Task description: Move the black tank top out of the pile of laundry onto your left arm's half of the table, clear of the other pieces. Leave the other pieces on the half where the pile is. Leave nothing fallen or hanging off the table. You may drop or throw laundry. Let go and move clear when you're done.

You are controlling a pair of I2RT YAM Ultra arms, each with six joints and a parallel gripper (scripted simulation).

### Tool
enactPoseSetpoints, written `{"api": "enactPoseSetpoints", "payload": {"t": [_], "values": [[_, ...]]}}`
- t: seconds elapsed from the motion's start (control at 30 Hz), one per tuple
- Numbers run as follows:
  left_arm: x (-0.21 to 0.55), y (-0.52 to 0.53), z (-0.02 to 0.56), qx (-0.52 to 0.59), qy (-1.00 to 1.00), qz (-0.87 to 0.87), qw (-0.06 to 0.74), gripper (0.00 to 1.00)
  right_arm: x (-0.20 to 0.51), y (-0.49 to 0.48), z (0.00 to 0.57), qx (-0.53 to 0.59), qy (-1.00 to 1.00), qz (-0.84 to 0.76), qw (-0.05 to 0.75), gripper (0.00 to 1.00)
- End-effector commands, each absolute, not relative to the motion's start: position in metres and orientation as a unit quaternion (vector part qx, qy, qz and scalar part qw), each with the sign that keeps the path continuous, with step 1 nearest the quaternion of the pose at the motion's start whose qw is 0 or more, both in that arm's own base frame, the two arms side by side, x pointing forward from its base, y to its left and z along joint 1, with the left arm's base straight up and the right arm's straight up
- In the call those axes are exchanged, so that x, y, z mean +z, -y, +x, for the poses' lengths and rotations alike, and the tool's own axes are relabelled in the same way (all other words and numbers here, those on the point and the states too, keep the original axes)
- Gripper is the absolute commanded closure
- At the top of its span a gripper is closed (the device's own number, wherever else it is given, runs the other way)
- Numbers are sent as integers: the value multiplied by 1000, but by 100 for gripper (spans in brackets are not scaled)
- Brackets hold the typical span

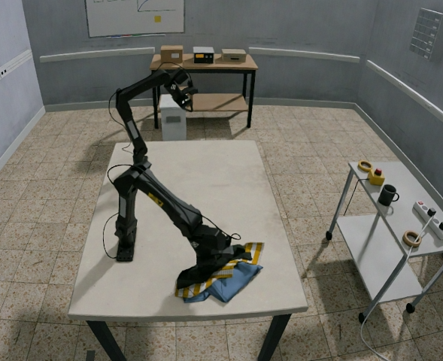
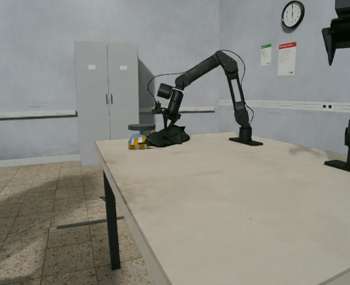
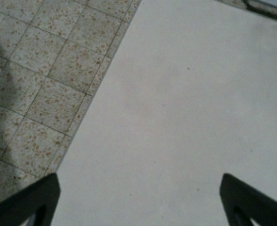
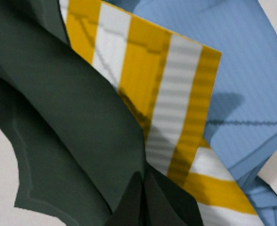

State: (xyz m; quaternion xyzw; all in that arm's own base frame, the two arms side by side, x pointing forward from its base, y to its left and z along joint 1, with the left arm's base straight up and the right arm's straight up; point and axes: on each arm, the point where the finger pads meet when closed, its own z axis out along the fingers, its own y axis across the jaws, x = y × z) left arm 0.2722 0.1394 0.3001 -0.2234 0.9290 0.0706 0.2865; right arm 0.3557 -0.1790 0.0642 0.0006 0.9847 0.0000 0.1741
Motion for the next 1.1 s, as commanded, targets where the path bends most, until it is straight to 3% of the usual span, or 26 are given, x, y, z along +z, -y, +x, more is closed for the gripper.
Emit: {"api": "enactPoseSetpoints", "payload": {"t": [0.0,1.07], "values": [[312,-138,269,77,-925,-218,303,8,82,182,354,-12,-982,-2,189,100],[312,-138,269,77,-925,-218,303,8,144,188,362,-20,-976,2,218,100]]}}
